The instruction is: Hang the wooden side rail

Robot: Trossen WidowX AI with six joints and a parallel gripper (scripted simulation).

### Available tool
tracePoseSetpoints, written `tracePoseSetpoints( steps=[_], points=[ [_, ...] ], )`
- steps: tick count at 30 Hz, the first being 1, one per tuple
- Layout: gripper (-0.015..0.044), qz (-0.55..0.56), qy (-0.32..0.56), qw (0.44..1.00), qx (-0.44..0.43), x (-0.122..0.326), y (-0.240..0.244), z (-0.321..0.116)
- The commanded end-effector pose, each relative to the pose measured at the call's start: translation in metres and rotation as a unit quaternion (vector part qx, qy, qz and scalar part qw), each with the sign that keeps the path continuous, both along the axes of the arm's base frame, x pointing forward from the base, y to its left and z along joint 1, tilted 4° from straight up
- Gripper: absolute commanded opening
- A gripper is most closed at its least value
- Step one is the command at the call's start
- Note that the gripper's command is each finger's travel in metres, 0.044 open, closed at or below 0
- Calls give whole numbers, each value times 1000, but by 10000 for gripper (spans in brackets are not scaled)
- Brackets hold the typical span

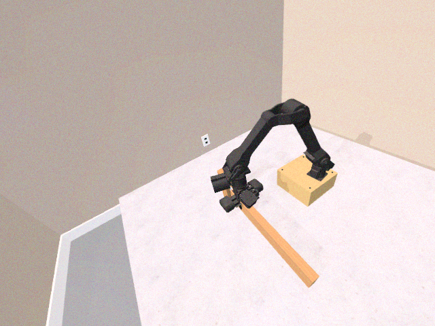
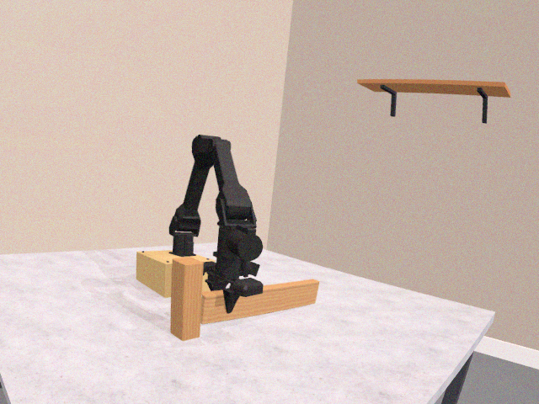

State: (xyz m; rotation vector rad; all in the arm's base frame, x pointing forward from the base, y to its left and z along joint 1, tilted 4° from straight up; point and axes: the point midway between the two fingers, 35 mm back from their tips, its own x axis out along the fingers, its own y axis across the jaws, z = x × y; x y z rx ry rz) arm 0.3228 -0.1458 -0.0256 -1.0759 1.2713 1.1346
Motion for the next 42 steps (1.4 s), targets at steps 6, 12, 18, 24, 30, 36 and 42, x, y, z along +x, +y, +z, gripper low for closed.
tracePoseSetpoints(
  steps=[6, 12, 18, 24, 30, 36, 42],
  points=[
    [0, 3, -2, 1000, -3, 2, -3, 3],
    [0, 3, -2, 1000, -3, 2, -4, 3],
    [0, 3, -1, 1000, -3, 2, -4, 2],
    [0, 3, -1, 1000, -3, 1, -5, 1],
    [0, 3, -1, 1000, -4, 0, -5, 1],
    [0, 3, -1, 1000, -4, 0, -6, 1],
    [0, 3, -1, 1000, -4, 0, -7, 1]
  ],
)
